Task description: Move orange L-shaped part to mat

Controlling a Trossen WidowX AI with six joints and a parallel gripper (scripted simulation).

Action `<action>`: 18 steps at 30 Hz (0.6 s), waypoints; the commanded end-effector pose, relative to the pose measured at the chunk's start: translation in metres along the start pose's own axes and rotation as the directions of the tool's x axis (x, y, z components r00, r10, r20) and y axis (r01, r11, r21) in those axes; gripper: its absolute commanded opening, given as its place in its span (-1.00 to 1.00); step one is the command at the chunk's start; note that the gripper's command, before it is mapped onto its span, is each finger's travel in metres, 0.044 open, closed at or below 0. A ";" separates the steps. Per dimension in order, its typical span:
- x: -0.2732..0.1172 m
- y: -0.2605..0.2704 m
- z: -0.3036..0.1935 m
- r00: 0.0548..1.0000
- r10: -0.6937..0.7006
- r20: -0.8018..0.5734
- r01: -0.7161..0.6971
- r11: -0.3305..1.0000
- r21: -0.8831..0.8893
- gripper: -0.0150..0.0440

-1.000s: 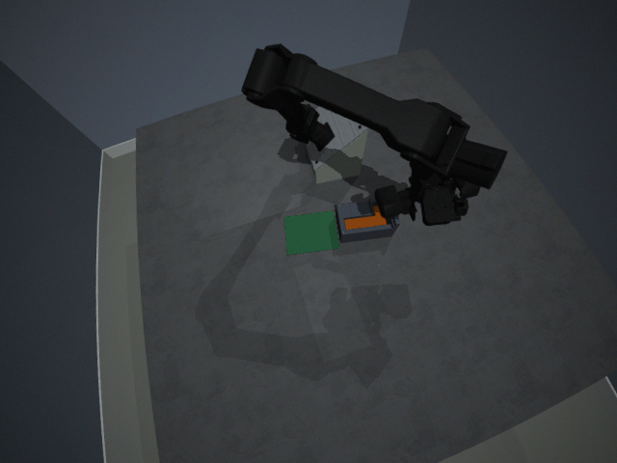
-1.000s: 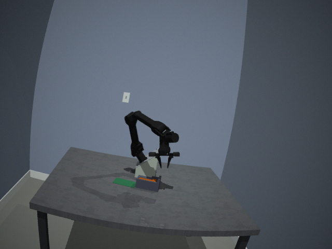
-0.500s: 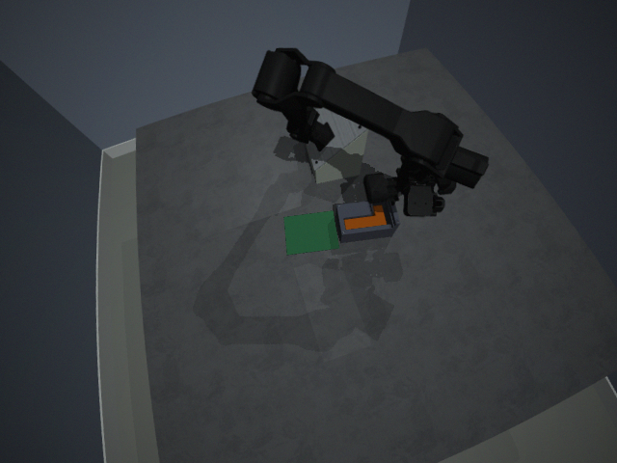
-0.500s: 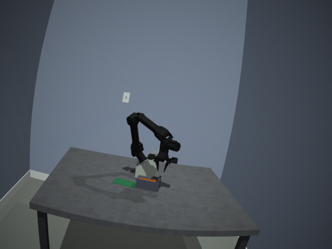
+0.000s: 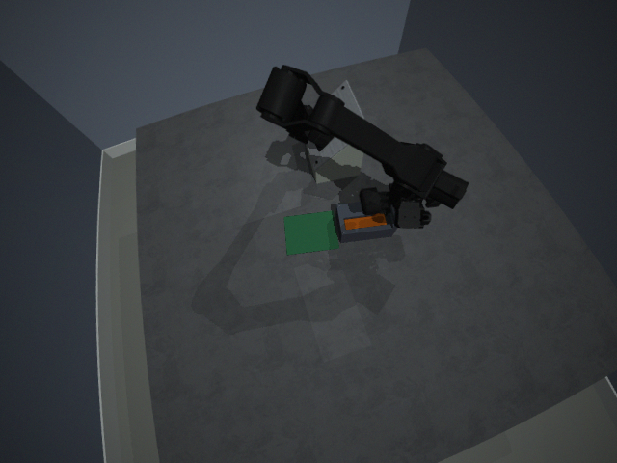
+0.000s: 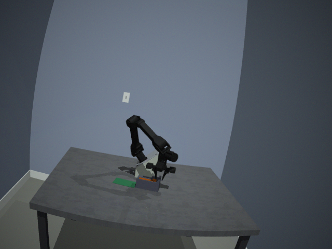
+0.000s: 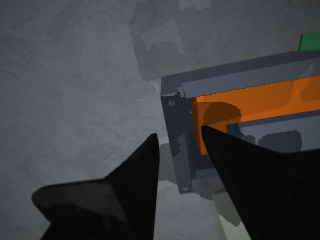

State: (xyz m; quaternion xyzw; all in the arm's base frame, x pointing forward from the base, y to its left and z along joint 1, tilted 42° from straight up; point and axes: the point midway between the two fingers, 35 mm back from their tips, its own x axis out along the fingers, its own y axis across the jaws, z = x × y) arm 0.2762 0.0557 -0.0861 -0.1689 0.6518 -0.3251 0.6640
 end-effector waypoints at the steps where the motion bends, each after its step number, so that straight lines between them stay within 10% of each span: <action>1: 0.007 -0.001 -0.002 1.000 -0.009 -0.001 0.009 1.000 -0.008 0.12; 18: 0.036 -0.002 -0.002 1.000 -0.011 0.000 0.011 1.000 -0.008 0.12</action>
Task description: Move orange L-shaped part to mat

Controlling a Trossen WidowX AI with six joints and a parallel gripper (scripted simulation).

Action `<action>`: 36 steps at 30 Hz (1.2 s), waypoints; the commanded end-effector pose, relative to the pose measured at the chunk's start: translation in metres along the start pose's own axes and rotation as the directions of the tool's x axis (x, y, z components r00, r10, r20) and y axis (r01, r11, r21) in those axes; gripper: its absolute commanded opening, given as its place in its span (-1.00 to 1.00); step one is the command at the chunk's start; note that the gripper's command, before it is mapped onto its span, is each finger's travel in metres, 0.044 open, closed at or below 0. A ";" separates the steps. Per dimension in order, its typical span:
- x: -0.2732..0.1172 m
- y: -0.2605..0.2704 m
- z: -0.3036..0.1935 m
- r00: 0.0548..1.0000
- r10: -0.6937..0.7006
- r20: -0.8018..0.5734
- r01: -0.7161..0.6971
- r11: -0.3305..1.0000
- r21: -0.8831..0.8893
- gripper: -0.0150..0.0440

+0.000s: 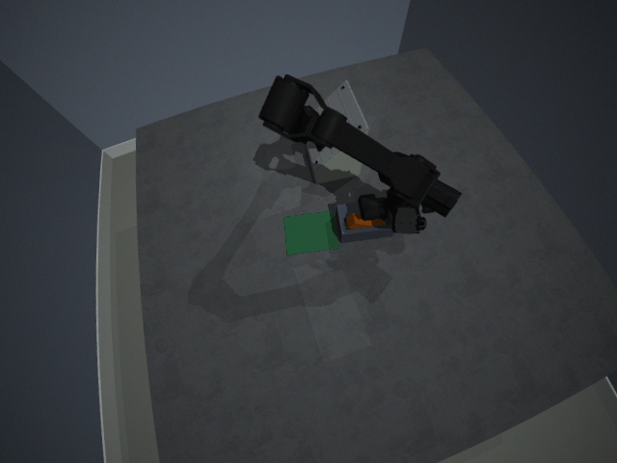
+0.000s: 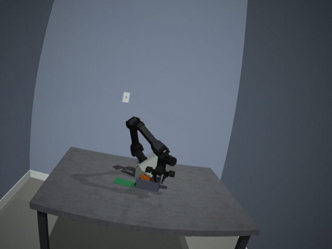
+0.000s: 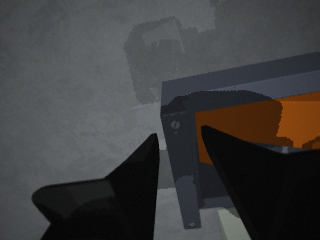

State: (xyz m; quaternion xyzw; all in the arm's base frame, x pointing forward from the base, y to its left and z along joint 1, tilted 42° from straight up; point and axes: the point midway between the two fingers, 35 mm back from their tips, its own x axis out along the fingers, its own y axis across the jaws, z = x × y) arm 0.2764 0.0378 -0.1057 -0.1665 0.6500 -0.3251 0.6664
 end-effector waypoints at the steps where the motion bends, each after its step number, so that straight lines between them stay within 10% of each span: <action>1: 0.011 -0.002 -0.004 1.000 -0.015 -0.004 0.015 1.000 -0.013 0.12; 36: -0.003 0.011 -0.004 1.000 -0.013 -0.004 0.013 1.000 -0.013 0.12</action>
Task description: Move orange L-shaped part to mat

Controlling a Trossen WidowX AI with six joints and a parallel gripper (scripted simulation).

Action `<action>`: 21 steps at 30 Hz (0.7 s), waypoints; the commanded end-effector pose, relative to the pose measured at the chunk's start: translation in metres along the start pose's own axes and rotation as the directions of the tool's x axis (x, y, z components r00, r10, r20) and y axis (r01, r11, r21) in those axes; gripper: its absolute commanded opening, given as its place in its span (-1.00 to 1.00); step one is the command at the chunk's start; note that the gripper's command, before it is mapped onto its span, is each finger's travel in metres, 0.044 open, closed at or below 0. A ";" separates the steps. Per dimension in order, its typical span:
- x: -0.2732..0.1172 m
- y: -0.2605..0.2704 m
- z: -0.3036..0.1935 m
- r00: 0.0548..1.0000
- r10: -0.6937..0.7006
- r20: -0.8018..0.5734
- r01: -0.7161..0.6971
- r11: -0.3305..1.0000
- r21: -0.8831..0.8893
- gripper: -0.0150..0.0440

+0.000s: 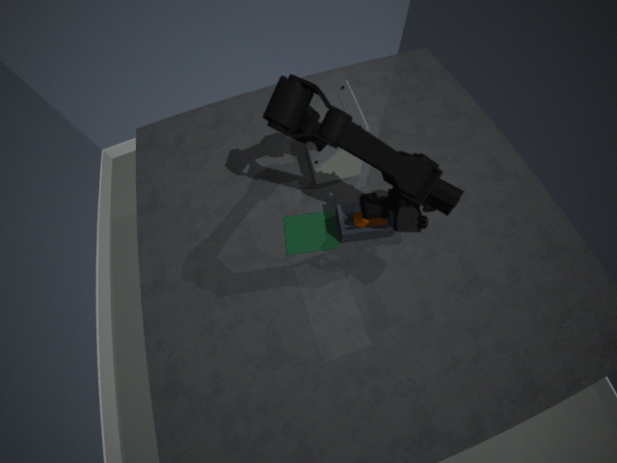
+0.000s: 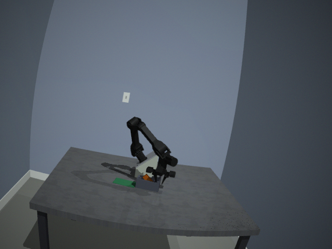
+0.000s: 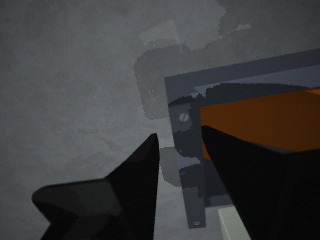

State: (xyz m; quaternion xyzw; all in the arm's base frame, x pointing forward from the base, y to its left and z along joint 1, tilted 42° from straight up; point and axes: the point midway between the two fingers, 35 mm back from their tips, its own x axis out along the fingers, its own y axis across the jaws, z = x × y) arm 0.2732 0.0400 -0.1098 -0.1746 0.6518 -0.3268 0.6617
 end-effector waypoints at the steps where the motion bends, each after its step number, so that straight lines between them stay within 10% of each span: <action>1: -0.005 0.007 0.000 1.000 0.002 -0.001 -0.002 1.000 -0.001 0.12; 11: -0.097 -0.003 0.000 1.000 0.005 -0.002 -0.005 1.000 -0.003 0.12; 21: -0.101 -0.004 0.000 1.000 0.005 -0.002 -0.005 1.000 -0.003 0.12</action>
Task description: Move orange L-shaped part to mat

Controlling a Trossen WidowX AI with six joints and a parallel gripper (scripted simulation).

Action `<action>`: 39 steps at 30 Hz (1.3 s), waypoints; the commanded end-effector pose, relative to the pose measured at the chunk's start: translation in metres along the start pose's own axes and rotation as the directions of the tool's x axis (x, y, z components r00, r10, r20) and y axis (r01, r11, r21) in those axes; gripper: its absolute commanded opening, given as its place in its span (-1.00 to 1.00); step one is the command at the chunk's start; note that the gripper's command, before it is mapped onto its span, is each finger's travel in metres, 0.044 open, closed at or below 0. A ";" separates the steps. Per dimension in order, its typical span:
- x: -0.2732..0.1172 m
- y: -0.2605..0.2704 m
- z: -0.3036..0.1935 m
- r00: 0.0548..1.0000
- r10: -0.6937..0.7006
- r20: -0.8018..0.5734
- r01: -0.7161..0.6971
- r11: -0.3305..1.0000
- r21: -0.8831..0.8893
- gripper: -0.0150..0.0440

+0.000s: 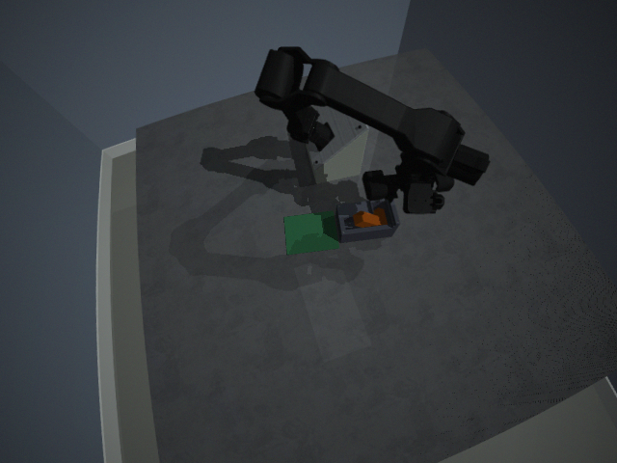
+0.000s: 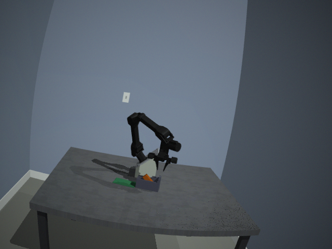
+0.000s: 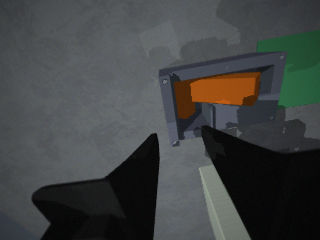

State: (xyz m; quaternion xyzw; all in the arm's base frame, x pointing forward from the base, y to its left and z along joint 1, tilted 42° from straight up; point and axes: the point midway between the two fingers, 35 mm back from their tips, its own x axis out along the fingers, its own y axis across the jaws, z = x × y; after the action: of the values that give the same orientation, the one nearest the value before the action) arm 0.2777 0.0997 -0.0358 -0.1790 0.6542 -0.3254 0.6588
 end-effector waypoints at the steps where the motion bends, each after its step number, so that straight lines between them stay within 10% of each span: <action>1: -0.006 0.000 0.001 1.000 0.010 0.001 -0.010 1.000 0.007 0.12; 30: -0.002 -0.001 0.000 1.000 -0.001 0.000 0.001 1.000 -0.015 0.21; 39: -0.004 -0.031 0.007 1.000 0.003 0.000 -0.003 0.803 -0.595 0.46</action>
State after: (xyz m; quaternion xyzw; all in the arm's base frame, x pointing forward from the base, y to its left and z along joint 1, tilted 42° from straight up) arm 0.2782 0.0905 -0.0272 -0.2799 0.7011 -0.2173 0.6188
